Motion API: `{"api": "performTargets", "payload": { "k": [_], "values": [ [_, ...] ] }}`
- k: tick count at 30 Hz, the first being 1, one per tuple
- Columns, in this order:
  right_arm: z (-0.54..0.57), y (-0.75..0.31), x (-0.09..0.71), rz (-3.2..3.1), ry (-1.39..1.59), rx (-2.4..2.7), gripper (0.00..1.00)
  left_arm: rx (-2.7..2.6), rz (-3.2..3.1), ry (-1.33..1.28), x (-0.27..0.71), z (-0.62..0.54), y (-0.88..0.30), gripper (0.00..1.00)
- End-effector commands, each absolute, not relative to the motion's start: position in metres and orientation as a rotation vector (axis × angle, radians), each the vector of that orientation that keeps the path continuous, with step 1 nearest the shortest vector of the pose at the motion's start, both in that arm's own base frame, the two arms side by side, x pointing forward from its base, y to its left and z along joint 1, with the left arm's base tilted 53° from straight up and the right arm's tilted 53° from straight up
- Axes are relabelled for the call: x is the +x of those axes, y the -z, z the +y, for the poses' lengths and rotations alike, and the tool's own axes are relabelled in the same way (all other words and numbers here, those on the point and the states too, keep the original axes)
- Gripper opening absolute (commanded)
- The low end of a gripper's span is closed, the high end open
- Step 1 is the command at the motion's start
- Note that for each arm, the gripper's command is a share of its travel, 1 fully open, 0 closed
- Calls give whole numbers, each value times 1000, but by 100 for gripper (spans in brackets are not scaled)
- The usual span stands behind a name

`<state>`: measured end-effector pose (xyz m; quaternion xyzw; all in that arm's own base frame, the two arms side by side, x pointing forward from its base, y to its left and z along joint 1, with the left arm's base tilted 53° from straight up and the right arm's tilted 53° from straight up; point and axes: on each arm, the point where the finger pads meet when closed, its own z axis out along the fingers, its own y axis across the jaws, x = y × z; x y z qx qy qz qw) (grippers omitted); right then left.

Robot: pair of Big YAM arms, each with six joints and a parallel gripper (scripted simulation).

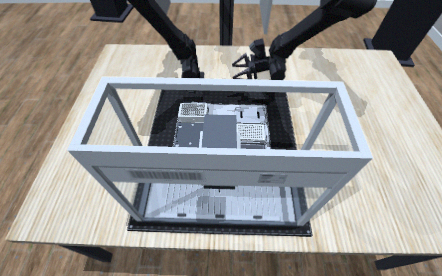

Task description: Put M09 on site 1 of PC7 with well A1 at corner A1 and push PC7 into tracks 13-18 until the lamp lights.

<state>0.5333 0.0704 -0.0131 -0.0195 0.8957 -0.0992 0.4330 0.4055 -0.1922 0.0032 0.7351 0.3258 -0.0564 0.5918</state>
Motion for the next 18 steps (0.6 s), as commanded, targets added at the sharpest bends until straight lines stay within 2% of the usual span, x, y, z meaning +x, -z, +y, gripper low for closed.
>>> {"api": "performTargets", "payload": {
  "k": [1, 8, 18],
  "values": [
    [70, 8, 536, 2208, 223, 7, 0, 1671, 819, 183, 378, -184, -5, 100],
    [67, 11, 539, 2214, 223, 10, 0, 1652, 863, 206, 367, -180, 1, 100],
    [60, 33, 562, 2219, 224, 11, 0, 1651, 884, 156, 399, -176, 10, 100]
  ]
}}
